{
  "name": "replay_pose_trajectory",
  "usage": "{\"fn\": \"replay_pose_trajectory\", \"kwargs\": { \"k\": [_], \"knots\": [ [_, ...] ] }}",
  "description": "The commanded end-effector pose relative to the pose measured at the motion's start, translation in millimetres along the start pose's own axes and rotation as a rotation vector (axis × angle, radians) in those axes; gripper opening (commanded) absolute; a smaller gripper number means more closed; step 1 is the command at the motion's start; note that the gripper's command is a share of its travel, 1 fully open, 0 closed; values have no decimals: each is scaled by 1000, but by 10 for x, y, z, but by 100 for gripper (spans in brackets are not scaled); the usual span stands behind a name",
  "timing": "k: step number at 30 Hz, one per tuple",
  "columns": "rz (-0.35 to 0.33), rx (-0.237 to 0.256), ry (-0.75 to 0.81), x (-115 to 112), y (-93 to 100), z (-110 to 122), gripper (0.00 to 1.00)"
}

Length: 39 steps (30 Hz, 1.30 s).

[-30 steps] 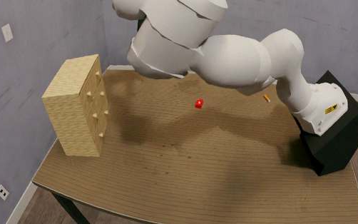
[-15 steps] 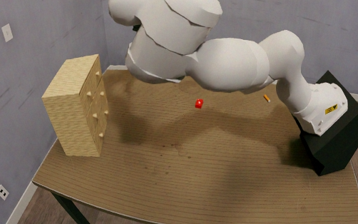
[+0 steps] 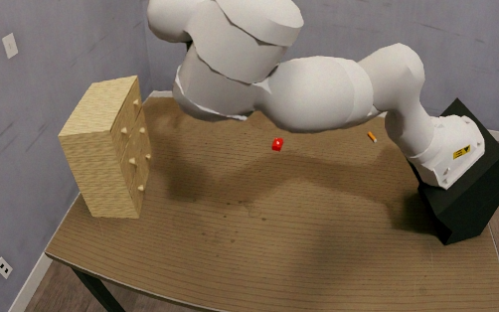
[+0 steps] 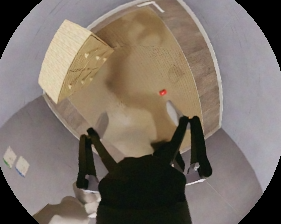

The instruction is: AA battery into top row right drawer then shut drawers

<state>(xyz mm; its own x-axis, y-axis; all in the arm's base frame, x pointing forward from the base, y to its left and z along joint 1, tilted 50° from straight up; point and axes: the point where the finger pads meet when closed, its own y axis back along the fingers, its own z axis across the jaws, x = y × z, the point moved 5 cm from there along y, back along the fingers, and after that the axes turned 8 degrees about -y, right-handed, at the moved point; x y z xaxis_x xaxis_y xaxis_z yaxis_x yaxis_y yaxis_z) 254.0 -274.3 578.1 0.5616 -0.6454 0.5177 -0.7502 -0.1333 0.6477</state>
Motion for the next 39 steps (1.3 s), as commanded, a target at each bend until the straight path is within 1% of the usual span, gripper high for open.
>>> {"fn": "replay_pose_trajectory", "kwargs": {
  "k": [1,4,6,21,23,38,39],
  "knots": [
    [-3,4,-120,1,-1,-38,100],
    [-3,4,-162,1,-1,-40,100],
    [-3,4,-162,1,-1,-40,100],
    [-2,3,-388,3,2,-48,100],
    [-2,3,-388,3,2,-48,100],
    [-2,2,-641,6,4,-55,100],
    [-2,2,-641,6,4,-55,100]
  ]
}}
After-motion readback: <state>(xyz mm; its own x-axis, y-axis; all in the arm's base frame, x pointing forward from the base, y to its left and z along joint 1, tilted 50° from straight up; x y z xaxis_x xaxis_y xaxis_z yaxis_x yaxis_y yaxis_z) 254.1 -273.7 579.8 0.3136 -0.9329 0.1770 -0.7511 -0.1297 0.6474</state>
